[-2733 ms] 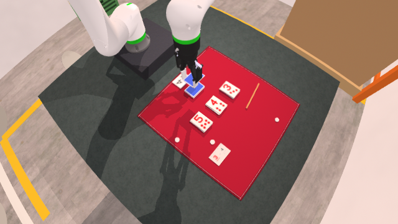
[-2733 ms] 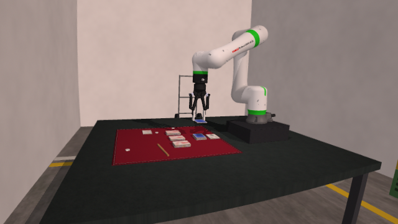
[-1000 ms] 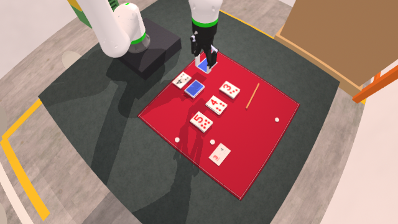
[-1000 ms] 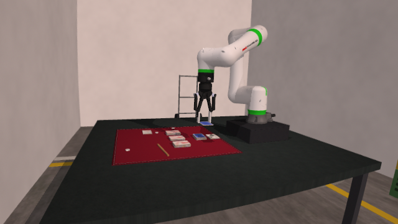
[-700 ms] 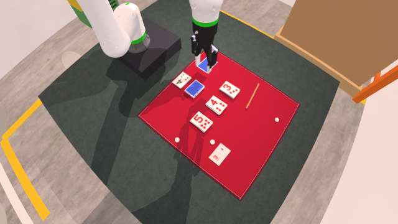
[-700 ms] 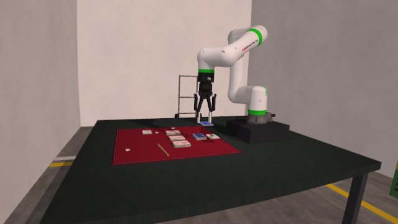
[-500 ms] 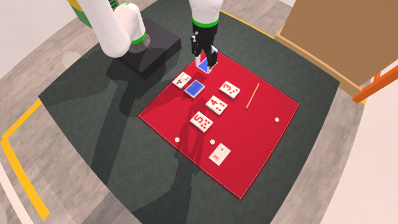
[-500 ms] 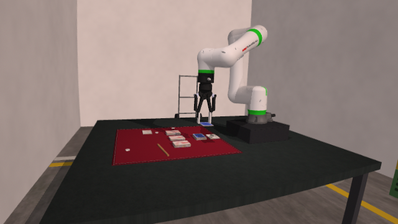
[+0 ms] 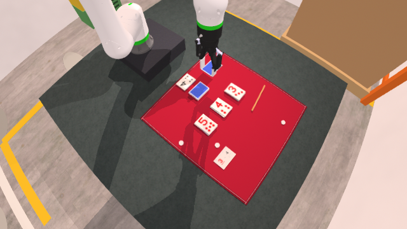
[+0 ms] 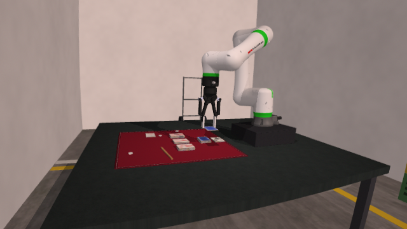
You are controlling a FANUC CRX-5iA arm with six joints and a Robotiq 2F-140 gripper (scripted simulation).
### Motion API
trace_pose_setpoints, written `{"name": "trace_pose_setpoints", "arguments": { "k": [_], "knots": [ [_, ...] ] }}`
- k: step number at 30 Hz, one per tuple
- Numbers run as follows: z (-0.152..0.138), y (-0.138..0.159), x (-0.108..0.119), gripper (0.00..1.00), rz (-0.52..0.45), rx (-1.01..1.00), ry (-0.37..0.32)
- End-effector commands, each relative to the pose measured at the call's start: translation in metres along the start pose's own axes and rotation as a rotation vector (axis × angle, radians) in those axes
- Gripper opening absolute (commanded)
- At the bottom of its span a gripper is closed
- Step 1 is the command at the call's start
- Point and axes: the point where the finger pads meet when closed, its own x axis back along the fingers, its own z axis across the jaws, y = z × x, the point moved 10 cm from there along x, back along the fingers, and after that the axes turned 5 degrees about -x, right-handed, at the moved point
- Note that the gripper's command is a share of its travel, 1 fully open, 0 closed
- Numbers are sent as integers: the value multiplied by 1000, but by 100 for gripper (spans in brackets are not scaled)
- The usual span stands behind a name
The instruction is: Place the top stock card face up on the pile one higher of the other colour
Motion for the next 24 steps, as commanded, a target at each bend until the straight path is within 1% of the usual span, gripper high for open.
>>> {"name": "trace_pose_setpoints", "arguments": {
  "k": [1,13,24],
  "knots": [
    [0,0,0,41,0,0,-1],
    [0,2,0,41,12,0,-1],
    [1,11,0,41,80,0,-7]
  ]
}}
